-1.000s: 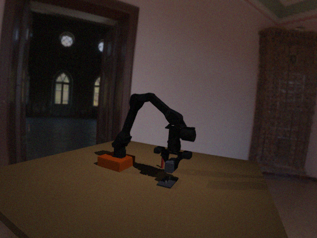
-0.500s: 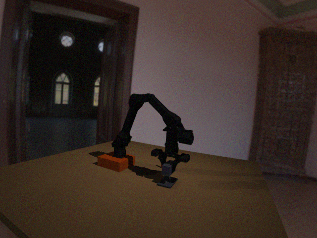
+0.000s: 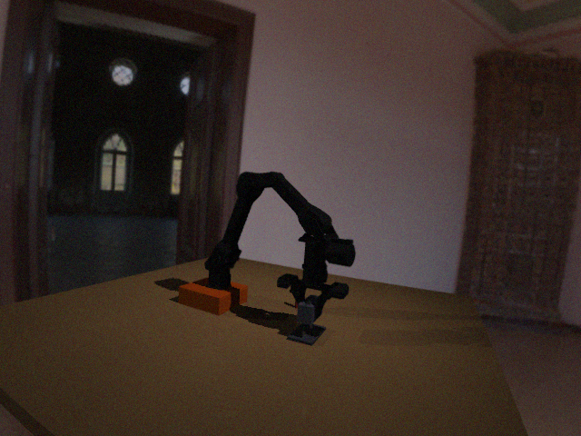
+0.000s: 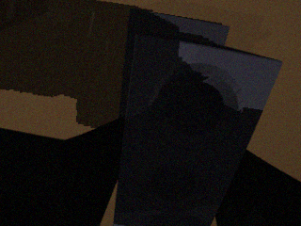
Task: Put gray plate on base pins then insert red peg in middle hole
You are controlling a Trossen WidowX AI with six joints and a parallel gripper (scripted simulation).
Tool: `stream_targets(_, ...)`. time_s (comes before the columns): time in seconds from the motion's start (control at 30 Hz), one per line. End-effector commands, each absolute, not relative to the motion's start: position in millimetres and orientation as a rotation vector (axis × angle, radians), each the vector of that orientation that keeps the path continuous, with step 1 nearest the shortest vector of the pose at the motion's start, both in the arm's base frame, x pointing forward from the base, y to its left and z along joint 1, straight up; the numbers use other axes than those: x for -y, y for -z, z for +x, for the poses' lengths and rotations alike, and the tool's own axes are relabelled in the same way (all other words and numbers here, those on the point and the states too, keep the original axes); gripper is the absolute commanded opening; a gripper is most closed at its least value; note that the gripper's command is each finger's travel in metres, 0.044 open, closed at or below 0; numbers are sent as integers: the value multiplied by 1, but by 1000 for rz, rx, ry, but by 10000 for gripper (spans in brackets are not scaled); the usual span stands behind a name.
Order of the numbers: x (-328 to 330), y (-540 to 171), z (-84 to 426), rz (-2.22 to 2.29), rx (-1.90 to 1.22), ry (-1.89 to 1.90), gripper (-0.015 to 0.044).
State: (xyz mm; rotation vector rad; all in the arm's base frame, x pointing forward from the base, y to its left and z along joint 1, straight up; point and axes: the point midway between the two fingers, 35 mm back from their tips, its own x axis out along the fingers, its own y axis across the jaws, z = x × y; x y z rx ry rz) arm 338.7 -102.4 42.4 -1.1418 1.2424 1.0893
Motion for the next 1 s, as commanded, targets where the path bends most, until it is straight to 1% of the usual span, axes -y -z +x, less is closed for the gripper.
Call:
stream_targets(0.0, 102, -34, 337, -1140, -1245, -1097, 0)
stream_targets(0.7, 102, -7, 338, -1140, -1246, -1097, 0)
stream_targets(0.97, 103, -10, 339, -1140, -1244, -1092, 0)
